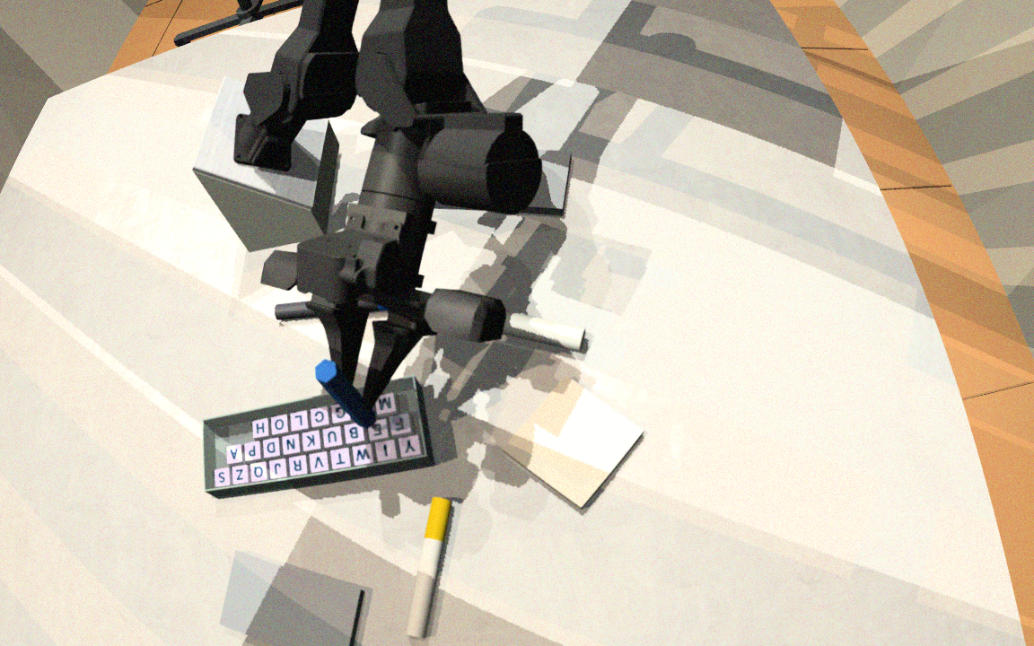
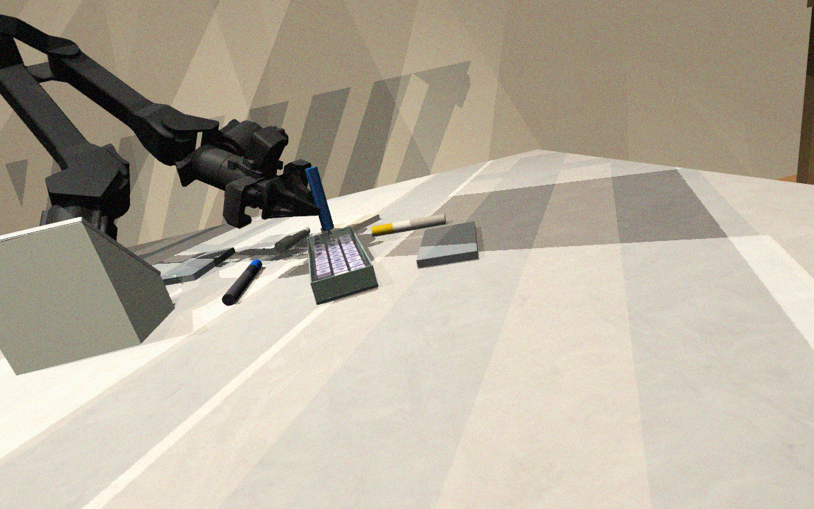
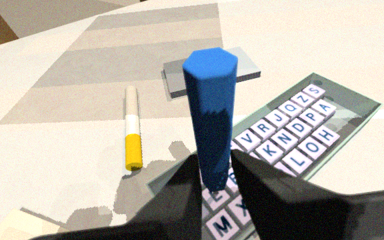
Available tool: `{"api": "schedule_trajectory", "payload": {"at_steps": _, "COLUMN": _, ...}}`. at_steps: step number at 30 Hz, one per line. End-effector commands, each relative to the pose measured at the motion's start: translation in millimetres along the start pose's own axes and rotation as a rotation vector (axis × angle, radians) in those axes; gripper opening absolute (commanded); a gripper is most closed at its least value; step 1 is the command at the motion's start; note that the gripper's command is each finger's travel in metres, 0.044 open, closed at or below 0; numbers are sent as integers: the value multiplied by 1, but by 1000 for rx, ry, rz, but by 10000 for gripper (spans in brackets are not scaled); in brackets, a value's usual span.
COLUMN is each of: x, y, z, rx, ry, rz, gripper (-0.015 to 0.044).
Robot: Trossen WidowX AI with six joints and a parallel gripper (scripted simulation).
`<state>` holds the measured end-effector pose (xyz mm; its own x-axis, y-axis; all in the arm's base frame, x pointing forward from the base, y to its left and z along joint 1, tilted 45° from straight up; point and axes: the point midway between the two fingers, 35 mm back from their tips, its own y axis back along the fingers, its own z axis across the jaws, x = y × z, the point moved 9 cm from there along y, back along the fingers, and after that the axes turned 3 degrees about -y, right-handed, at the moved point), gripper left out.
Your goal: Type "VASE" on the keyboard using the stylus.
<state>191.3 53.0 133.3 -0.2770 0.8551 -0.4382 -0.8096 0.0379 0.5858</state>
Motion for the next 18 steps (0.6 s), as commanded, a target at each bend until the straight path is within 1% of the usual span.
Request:
{"api": "schedule_trajectory", "payload": {"at_steps": 1, "x": -3, "y": 2, "z": 0, "rx": 1, "ry": -3, "rz": 3, "gripper": 81}}
{"api": "schedule_trajectory", "payload": {"at_steps": 11, "x": -32, "y": 18, "z": 2, "rx": 1, "ry": -1, "rz": 2, "gripper": 81}}
{"api": "schedule_trajectory", "payload": {"at_steps": 18, "x": -31, "y": 17, "z": 2, "rx": 2, "ry": -8, "rz": -1, "gripper": 81}}
